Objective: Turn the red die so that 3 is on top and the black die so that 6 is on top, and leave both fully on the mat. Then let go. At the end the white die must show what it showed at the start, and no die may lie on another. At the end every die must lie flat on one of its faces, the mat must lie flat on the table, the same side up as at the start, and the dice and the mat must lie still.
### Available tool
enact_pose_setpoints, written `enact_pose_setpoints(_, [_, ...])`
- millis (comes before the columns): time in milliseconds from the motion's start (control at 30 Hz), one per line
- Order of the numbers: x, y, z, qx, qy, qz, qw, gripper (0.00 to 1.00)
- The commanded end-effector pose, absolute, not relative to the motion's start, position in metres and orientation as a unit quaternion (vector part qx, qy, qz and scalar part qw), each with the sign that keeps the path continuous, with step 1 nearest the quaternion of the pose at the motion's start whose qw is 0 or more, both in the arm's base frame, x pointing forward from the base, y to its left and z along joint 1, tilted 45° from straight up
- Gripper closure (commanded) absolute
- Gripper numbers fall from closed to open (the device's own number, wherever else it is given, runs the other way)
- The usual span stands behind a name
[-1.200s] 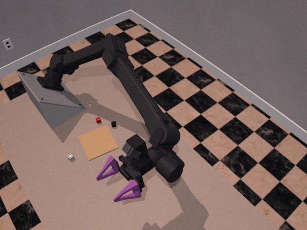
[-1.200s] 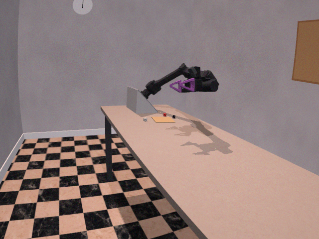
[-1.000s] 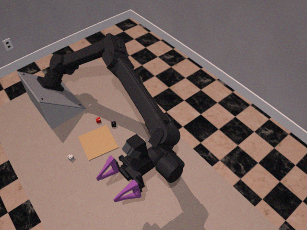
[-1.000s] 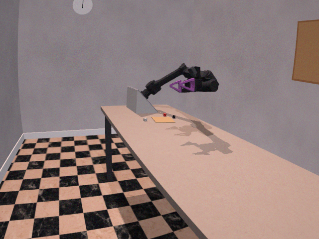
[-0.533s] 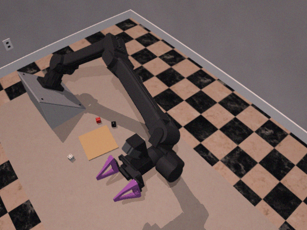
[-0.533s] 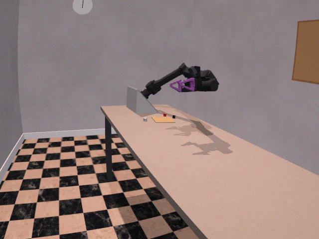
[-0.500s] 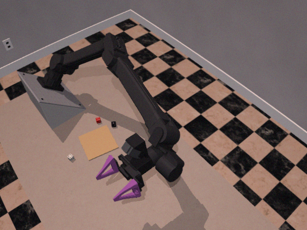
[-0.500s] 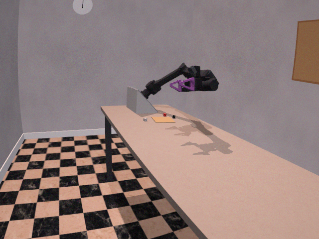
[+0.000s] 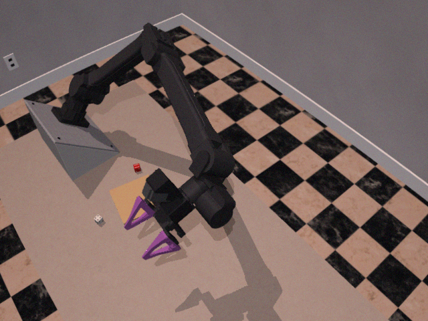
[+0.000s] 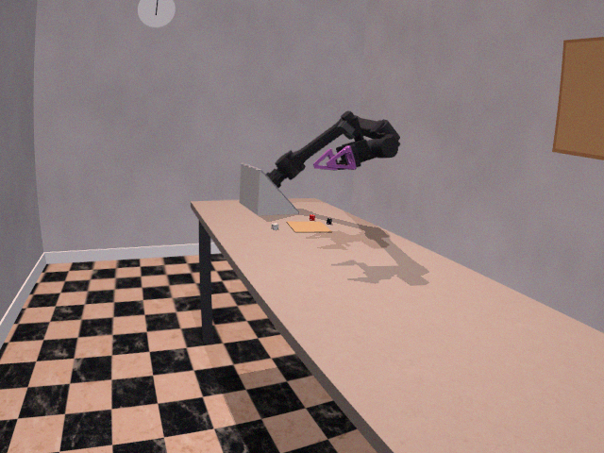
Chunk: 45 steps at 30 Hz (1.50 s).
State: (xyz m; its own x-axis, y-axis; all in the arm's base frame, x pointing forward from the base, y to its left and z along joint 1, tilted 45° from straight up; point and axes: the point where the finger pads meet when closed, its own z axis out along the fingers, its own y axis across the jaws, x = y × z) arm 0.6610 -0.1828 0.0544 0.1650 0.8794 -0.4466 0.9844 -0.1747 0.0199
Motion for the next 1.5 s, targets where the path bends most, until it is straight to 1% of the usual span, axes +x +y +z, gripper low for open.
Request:
enact_pose_setpoints(0, [0.624, -0.192, 0.091, 0.761, 0.621, -0.132, 0.131, 0.0])
enact_pose_setpoints(133, [0.559, -0.157, 0.092, 0.775, 0.627, -0.066, 0.036, 0.0])
enact_pose_setpoints(167, [0.559, -0.157, 0.092, 0.775, 0.627, -0.066, 0.036, 0.0])
enact_pose_setpoints(300, [0.485, -0.112, 0.095, 0.783, 0.619, 0.007, -0.063, 0.0])
enact_pose_setpoints(333, [0.485, -0.112, 0.095, 0.783, 0.619, 0.007, -0.063, 0.0])
enact_pose_setpoints(400, [0.448, -0.089, 0.098, 0.784, 0.609, 0.044, -0.11, 0.0])
enact_pose_setpoints(467, [0.448, -0.089, 0.098, 0.784, 0.609, 0.044, -0.11, 0.0])
enact_pose_setpoints(600, [0.38, -0.044, 0.102, 0.782, 0.581, 0.109, -0.196, 0.0])
enact_pose_setpoints(767, [0.322, -0.004, 0.106, 0.775, 0.547, 0.176, -0.263, 0.0])
enact_pose_setpoints(933, [0.292, 0.017, 0.108, 0.769, 0.525, 0.212, -0.296, 0.0])
enact_pose_setpoints(1033, [0.289, 0.02, 0.108, 0.768, 0.524, 0.215, -0.299, 0.0])
enact_pose_setpoints(1067, [0.286, 0.028, 0.103, 0.763, 0.527, 0.207, -0.312, 0.0])
enact_pose_setpoints(1467, [0.289, 0.027, 0.109, 0.762, 0.528, 0.217, -0.305, 0.0])
